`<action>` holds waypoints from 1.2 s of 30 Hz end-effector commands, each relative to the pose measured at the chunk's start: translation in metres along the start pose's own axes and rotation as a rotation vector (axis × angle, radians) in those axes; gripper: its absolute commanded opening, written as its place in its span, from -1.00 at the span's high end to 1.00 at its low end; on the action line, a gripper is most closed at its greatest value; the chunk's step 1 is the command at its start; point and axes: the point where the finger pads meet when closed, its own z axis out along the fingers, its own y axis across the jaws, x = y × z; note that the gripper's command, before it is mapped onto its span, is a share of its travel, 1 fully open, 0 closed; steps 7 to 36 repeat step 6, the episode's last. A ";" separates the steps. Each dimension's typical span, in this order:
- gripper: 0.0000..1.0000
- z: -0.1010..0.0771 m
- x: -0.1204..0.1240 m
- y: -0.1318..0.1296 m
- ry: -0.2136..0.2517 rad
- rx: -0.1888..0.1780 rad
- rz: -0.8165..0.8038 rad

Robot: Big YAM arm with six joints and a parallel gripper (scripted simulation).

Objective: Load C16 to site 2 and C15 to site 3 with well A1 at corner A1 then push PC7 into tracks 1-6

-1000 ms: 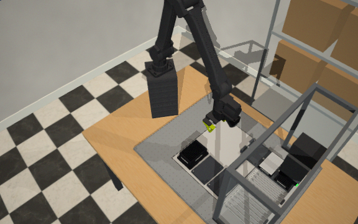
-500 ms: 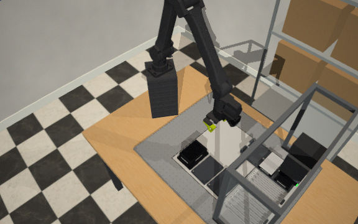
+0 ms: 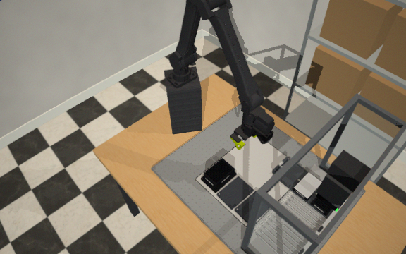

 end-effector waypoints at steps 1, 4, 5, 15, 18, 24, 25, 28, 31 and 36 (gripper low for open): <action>-1.00 -0.009 -0.015 0.001 -0.035 -0.002 -0.014; -1.00 -0.009 -0.015 0.001 -0.035 -0.002 -0.014; -1.00 -0.009 -0.015 0.001 -0.035 -0.002 -0.014; -1.00 -0.009 -0.015 0.001 -0.035 -0.002 -0.014; -1.00 -0.009 -0.015 0.001 -0.035 -0.002 -0.014; -1.00 -0.009 -0.015 0.001 -0.035 -0.002 -0.014; -1.00 -0.009 -0.015 0.001 -0.035 -0.002 -0.014; -1.00 -0.009 -0.015 0.001 -0.035 -0.002 -0.014; -1.00 -0.009 -0.015 0.001 -0.035 -0.002 -0.014; -1.00 -0.009 -0.015 0.001 -0.035 -0.002 -0.014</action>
